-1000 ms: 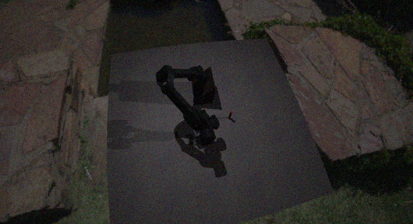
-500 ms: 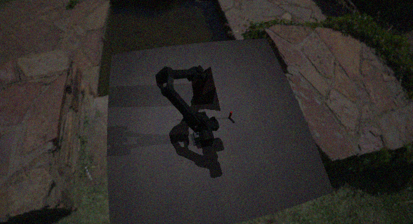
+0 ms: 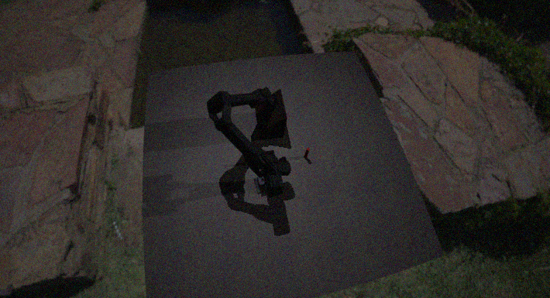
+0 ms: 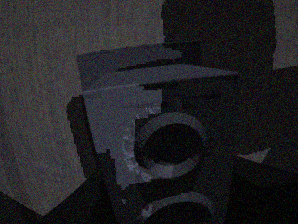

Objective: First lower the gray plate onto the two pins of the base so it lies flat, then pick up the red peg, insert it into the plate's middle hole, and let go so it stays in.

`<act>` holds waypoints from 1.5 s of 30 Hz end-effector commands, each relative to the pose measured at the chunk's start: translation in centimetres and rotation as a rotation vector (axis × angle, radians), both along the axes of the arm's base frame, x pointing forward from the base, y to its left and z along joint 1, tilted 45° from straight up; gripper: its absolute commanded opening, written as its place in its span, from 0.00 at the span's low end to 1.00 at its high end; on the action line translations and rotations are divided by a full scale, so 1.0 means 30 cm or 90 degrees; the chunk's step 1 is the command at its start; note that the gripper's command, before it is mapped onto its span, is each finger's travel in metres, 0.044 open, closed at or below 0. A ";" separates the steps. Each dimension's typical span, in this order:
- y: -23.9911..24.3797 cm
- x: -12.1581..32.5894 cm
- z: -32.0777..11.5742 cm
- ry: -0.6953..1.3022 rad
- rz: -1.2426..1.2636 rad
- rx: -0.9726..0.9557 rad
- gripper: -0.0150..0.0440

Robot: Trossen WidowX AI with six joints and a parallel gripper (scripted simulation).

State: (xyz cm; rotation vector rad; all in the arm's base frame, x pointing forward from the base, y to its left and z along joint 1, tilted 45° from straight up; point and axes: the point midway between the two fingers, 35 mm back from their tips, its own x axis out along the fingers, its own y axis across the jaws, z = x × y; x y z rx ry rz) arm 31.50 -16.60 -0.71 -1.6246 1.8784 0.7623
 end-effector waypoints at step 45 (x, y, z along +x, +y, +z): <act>0.278 0.061 0.275 0.003 0.001 0.000 1.00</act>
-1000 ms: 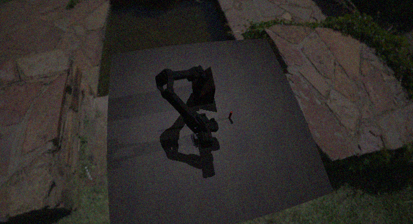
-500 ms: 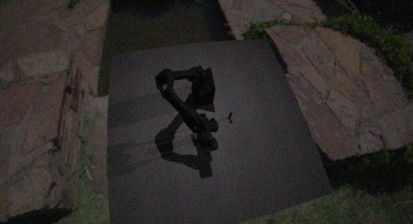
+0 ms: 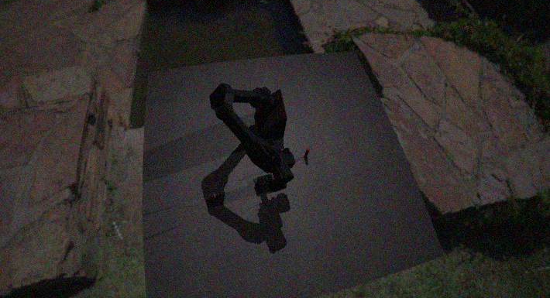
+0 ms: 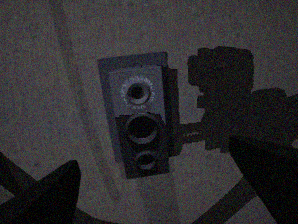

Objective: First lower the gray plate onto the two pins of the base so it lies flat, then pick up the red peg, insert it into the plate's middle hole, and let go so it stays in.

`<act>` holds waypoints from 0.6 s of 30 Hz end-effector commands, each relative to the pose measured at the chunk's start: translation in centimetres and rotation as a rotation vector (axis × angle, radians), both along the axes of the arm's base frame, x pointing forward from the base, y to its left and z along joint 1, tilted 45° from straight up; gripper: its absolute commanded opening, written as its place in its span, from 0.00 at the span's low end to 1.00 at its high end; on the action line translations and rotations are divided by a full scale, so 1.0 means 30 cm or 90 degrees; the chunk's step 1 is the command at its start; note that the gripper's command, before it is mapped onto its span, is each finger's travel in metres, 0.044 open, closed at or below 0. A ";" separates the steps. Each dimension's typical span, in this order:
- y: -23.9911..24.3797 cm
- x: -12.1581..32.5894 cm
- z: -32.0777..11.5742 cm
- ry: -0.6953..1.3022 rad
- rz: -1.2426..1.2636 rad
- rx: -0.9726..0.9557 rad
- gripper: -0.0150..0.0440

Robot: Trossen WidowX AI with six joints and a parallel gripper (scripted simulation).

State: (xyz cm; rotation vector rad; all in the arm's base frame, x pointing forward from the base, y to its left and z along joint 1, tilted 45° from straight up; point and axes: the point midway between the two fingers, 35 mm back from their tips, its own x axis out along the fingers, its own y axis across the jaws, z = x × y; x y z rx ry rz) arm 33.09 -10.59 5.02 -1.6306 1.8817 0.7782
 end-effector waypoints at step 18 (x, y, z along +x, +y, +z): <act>0.263 -0.013 -0.073 -0.378 -0.393 -0.056 1.00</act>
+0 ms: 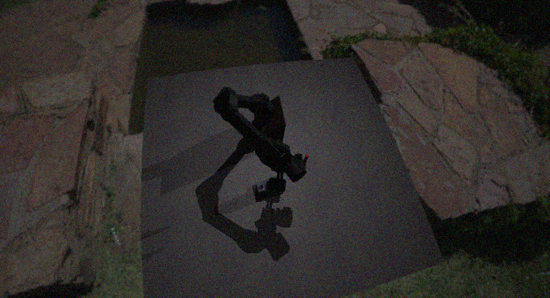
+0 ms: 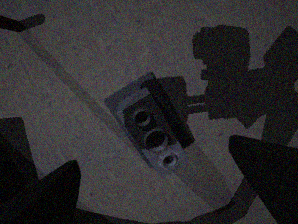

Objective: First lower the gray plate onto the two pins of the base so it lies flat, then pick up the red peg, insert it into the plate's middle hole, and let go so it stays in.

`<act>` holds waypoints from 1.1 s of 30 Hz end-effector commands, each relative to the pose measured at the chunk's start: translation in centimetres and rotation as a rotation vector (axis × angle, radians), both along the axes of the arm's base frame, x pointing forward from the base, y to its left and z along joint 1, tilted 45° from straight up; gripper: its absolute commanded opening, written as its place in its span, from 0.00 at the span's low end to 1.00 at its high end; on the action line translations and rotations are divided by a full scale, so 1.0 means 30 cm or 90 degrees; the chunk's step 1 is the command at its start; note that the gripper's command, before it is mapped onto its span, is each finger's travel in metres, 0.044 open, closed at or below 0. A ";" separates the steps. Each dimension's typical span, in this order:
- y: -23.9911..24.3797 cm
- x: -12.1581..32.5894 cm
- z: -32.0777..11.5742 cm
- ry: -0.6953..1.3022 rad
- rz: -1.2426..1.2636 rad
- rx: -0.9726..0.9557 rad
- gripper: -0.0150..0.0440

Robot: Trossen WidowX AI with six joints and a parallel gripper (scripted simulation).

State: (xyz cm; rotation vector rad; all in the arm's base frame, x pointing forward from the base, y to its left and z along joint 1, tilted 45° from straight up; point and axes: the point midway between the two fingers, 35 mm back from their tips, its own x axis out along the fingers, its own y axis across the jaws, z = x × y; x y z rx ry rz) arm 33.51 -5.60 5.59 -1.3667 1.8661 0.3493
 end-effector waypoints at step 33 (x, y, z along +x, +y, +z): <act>0.393 -0.224 -0.360 -0.876 -0.943 -0.157 1.00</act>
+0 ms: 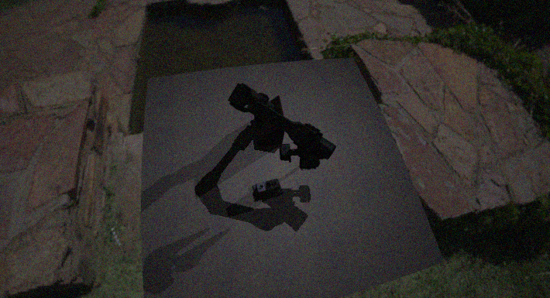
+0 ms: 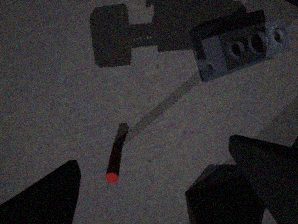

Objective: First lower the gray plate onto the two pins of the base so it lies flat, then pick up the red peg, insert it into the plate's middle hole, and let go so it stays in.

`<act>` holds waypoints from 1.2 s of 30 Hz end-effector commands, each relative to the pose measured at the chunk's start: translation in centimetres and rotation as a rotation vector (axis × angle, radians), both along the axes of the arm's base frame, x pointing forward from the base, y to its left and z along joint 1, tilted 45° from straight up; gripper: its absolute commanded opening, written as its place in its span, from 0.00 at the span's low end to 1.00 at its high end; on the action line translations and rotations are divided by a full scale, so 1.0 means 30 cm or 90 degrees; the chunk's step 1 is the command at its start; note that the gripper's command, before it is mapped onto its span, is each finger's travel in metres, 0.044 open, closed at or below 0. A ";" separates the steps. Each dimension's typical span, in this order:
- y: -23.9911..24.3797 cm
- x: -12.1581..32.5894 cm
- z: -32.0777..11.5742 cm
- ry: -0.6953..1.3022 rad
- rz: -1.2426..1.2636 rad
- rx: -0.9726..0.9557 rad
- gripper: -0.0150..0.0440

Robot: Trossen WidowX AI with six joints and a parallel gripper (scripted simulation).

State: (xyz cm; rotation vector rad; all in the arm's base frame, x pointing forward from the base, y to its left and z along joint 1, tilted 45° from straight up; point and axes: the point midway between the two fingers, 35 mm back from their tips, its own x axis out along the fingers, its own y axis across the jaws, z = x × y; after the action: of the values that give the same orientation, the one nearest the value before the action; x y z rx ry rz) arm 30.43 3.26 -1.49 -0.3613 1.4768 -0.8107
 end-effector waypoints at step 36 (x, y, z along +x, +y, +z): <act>0.070 -0.176 -0.227 -0.405 -0.464 -0.082 1.00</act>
State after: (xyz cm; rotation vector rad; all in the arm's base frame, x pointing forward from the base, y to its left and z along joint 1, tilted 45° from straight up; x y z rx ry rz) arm 25.22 5.77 -7.88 0.3638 0.9350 -1.4473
